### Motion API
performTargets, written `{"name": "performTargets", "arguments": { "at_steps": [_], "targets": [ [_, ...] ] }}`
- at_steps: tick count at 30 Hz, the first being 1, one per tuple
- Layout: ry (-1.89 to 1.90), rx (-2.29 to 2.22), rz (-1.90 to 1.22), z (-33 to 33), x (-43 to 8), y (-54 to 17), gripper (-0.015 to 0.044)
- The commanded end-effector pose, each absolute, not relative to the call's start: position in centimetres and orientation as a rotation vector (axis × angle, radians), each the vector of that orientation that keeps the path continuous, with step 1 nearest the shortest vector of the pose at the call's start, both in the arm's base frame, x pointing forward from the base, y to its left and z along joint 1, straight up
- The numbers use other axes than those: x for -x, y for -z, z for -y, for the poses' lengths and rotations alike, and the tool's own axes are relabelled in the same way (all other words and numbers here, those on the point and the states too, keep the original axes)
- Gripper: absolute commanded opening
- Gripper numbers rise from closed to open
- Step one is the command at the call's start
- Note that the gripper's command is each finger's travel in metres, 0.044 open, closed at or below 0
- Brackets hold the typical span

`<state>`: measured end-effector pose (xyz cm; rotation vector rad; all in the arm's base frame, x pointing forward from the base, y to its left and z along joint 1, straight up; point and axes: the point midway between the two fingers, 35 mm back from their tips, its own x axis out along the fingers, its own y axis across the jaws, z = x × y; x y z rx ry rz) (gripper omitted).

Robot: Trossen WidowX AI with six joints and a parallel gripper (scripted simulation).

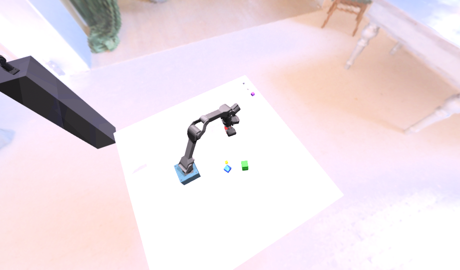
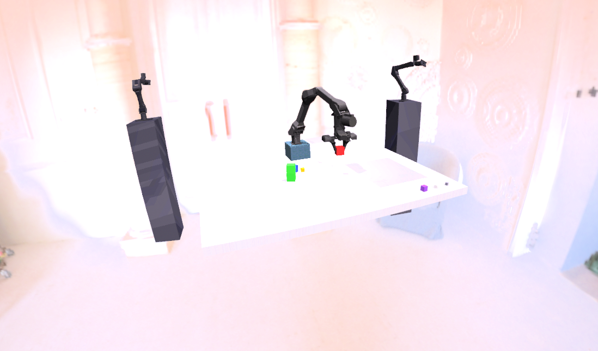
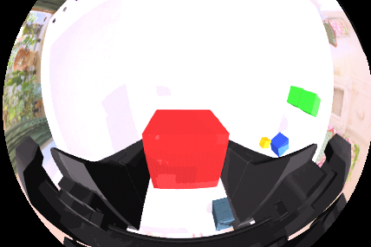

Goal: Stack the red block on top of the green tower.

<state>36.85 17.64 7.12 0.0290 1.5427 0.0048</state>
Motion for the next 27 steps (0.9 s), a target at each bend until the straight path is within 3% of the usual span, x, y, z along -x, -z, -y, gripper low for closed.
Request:
{"name": "performTargets", "arguments": {
  "at_steps": [1, 27],
  "targets": [
    [-0.004, -0.029, -1.542, -17.6, -36.9, -7.2, 0.0000],
    [0.012, -0.017, -1.538, -2.4, -39.9, -7.5, 0.0000]
  ]
}}
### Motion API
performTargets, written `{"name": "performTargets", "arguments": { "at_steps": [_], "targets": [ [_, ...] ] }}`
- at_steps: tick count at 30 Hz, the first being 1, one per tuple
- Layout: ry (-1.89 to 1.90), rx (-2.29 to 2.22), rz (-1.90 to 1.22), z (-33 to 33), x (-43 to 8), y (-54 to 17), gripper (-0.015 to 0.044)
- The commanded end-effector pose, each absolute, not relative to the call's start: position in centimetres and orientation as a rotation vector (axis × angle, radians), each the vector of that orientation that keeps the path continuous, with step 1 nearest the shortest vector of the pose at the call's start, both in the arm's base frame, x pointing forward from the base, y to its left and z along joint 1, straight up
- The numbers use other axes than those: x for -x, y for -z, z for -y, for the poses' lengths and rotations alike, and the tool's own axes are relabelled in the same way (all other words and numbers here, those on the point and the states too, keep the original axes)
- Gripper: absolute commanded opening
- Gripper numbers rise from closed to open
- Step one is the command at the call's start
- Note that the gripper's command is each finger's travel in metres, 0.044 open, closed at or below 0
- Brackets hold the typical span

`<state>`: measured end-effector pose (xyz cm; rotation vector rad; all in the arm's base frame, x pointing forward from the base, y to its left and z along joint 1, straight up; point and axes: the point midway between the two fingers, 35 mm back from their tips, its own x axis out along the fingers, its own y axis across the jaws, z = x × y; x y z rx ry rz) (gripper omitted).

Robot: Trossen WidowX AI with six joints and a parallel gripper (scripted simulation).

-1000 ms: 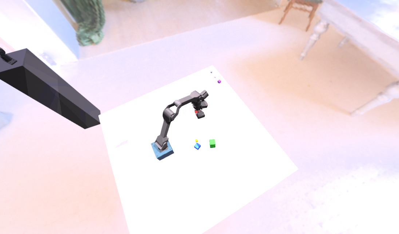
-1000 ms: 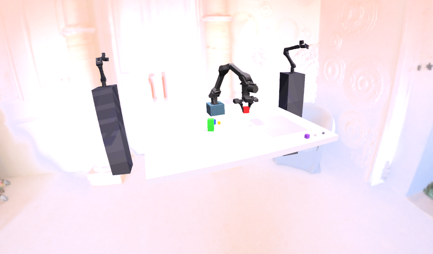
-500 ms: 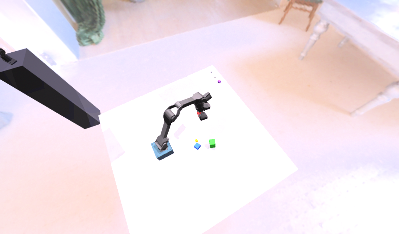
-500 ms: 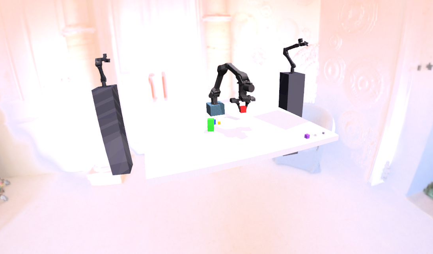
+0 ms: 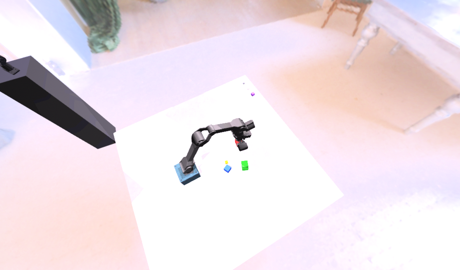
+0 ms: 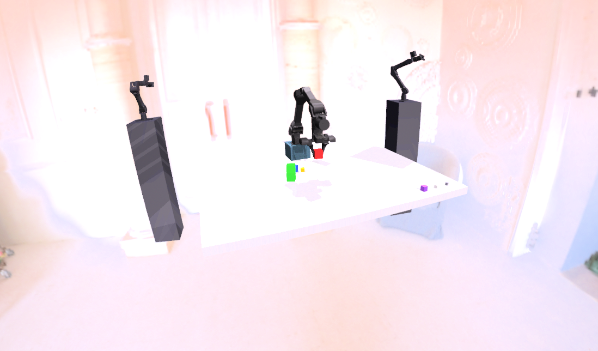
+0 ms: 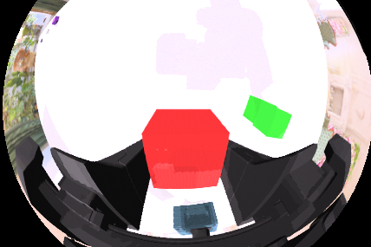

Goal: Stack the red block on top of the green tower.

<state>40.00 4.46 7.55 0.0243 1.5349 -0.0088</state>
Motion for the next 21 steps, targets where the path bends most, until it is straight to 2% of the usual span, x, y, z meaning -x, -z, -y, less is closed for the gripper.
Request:
{"name": "performTargets", "arguments": {
  "at_steps": [1, 21],
  "targets": [
    [0.012, -0.016, -1.538, -1.7, -39.9, -7.5, 0.0000],
    [0.021, -0.008, -1.539, 10.2, -38.4, -7.4, 0.0000]
  ]
}}
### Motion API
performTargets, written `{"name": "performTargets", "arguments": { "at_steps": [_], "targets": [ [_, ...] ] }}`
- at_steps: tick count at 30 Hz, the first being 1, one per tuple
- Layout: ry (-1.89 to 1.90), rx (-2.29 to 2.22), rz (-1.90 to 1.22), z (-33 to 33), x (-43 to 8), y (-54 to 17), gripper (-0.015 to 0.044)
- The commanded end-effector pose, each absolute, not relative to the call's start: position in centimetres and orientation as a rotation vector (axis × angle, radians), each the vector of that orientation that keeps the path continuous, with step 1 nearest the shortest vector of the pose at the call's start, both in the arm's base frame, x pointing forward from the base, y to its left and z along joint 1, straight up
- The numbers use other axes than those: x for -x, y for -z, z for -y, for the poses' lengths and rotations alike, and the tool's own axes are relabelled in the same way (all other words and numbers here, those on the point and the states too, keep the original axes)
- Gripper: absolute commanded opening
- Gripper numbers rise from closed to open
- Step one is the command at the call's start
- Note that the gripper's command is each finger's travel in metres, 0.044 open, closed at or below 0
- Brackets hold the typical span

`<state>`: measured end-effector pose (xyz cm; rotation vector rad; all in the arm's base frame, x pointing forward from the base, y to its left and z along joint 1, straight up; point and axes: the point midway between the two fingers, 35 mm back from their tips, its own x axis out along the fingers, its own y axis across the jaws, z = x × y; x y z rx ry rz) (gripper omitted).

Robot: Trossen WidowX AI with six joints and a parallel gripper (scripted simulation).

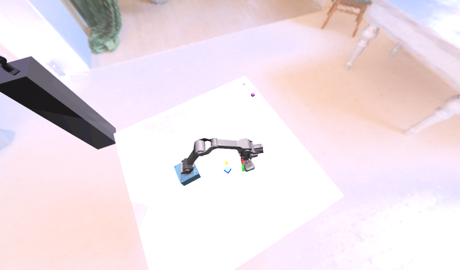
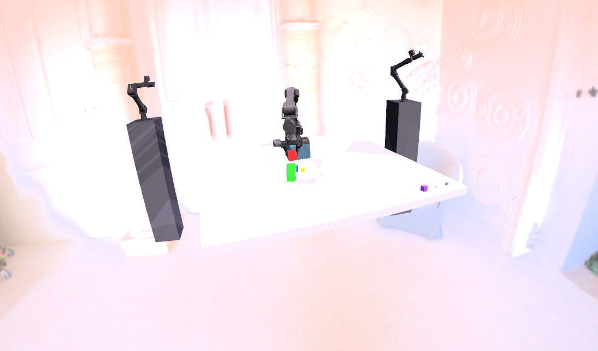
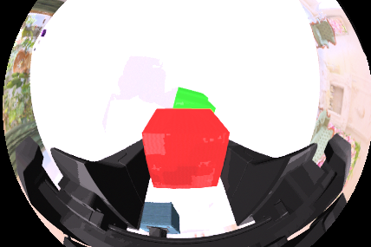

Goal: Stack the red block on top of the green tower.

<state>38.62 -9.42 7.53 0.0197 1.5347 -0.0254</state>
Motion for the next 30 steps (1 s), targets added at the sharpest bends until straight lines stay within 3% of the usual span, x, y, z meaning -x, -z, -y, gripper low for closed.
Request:
{"name": "performTargets", "arguments": {
  "at_steps": [1, 30],
  "targets": [
    [0.021, -0.008, -1.539, 10.2, -38.4, -7.4, 0.0000],
    [0.021, -0.008, -1.539, 10.3, -38.6, -4.8, 0.0000]
  ]
}}
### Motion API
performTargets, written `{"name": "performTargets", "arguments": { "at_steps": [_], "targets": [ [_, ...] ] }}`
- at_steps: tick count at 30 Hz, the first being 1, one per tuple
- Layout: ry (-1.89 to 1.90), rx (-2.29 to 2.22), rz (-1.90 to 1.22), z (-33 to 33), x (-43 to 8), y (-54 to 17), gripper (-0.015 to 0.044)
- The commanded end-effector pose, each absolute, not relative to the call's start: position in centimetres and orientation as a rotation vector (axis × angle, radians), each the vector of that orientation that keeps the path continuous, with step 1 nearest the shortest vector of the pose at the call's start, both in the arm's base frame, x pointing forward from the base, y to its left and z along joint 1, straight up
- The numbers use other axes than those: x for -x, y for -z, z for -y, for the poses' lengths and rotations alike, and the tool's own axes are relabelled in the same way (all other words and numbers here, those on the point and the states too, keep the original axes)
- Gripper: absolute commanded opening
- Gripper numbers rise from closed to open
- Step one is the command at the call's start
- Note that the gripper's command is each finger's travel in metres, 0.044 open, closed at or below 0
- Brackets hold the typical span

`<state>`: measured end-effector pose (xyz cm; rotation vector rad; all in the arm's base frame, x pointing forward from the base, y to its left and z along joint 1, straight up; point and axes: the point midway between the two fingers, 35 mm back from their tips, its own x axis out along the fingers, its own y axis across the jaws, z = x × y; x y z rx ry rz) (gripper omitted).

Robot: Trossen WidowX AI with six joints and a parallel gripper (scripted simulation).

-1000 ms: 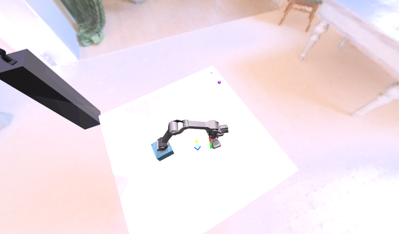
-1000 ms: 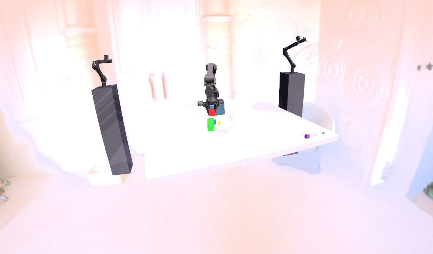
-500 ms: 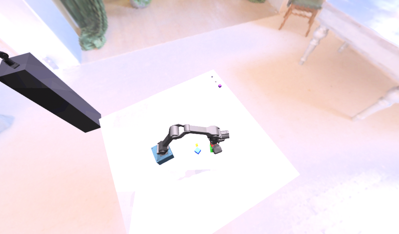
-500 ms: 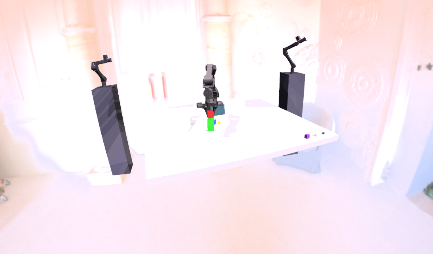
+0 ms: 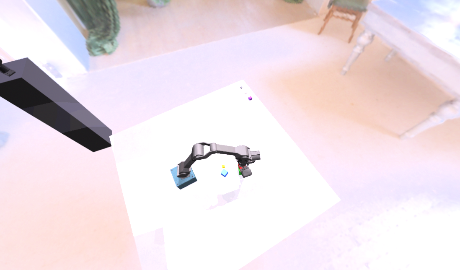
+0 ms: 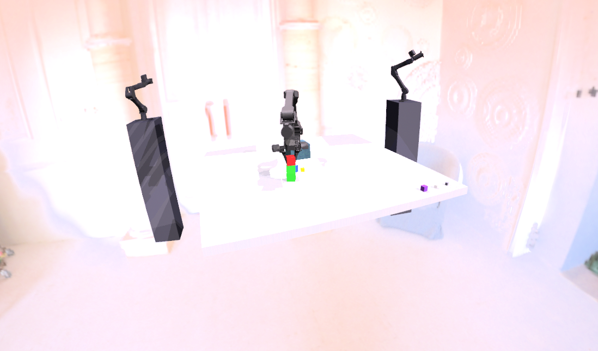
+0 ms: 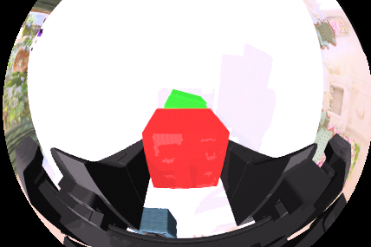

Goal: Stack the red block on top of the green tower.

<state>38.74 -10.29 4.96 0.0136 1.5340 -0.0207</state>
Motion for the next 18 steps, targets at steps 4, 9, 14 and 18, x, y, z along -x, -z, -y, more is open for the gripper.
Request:
{"name": "performTargets", "arguments": {
  "at_steps": [4, 9, 14, 18],
  "targets": [
    [0.021, -0.008, -1.539, 10.34, -38.64, -4.77, 0.0000],
    [0.021, -0.008, -1.539, 10.34, -38.64, -4.73, 0.0000],
    [0.021, -0.008, -1.539, 10.34, -38.64, -4.67, 0.0000],
    [0.021, -0.008, -1.539, 10.34, -38.64, -4.62, 0.0000]
  ]
}}
